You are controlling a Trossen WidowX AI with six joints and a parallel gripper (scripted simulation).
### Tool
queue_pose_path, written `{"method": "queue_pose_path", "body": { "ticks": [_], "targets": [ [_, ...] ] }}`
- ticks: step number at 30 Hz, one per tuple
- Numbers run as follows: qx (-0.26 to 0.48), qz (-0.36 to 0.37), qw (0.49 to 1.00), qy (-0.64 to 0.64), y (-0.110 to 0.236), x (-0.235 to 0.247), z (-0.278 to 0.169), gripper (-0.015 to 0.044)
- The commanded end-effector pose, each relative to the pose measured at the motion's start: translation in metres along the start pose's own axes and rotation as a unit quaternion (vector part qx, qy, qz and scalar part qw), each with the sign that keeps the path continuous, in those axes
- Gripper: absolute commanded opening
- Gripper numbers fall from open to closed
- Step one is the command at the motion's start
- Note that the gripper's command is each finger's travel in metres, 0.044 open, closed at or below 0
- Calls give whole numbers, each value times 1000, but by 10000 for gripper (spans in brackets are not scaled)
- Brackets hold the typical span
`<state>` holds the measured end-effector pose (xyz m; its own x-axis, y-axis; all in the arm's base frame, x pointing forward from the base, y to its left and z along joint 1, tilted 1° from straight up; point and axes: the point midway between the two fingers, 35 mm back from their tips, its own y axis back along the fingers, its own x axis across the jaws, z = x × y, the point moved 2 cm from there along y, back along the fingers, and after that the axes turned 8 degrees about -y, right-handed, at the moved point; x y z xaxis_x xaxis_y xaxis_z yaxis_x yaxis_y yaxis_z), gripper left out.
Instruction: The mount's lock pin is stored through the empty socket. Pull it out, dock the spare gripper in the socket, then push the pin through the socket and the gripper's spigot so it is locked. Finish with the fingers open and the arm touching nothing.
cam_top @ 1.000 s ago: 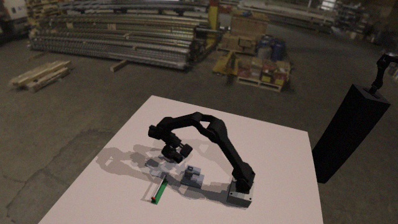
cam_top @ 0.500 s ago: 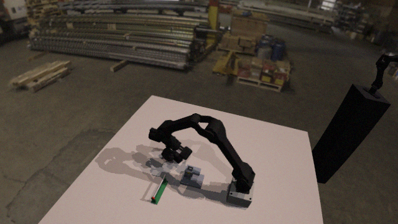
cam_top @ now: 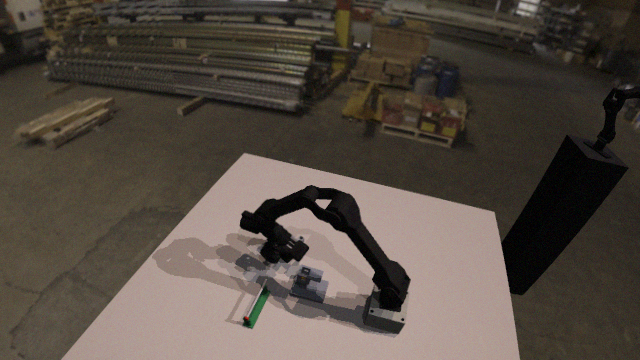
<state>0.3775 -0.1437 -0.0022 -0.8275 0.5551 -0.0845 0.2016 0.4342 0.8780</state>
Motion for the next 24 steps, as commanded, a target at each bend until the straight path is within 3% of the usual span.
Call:
{"method": "queue_pose_path", "body": {
  "ticks": [1,11,18,24],
  "targets": [
    [4,2,1000,0,-8,2,3,440],
    [4,2,1000,0,-16,3,7,440],
    [4,2,1000,0,-16,3,7,256],
    [4,2,1000,0,-16,3,7,216]
  ]
}}
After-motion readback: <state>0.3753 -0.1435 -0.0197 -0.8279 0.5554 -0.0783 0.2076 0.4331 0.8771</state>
